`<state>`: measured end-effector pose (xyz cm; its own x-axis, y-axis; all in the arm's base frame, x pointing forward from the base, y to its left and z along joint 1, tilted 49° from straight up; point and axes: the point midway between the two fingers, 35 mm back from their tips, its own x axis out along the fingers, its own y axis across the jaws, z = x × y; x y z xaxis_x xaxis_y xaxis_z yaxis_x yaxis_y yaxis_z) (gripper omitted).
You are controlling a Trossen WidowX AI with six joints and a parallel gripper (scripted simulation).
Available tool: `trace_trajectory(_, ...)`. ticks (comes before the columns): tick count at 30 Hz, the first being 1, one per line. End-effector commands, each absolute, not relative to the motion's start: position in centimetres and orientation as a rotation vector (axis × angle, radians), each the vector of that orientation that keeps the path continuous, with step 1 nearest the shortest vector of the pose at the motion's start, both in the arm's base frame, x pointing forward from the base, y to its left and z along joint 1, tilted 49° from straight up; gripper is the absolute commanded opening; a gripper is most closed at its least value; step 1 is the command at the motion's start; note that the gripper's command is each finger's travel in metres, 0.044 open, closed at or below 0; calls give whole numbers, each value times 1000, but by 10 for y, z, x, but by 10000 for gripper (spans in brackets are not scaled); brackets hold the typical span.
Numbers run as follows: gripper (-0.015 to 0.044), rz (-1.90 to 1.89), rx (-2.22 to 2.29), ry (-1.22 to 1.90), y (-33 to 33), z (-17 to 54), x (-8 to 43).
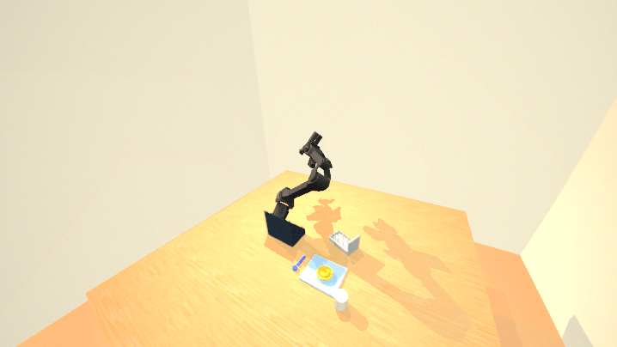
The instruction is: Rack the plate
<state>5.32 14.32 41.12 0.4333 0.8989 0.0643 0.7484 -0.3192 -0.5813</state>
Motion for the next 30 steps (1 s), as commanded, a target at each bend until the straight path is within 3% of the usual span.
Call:
trace_trajectory(1, 400, 367, -2152, -1382, 143, 411, 53)
trace_trajectory(30, 400, 287, -2284, -1242, 189, 415, 45)
